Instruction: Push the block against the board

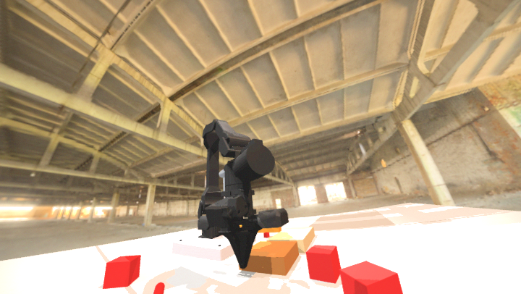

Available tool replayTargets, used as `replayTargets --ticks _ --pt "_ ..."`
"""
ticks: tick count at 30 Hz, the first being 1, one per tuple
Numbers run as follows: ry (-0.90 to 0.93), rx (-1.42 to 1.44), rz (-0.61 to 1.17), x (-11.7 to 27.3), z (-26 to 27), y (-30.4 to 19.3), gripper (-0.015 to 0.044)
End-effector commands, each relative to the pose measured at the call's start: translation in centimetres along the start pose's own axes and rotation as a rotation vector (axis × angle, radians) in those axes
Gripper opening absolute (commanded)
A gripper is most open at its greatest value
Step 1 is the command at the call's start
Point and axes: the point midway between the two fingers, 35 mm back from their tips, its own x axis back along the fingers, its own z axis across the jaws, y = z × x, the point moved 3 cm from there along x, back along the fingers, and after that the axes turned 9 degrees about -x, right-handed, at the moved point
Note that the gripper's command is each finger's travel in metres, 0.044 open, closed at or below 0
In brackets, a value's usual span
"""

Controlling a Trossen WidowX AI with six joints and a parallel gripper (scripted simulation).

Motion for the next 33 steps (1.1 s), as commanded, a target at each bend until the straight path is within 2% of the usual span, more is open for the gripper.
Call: replayTargets --ticks 1,33 --pt "-0.017 0.004 0.014 -0.4 -0.5 -0.9 0.0" --pt "-0.016 0.004 0.01 -0.5 0.7 3.7 0.0"
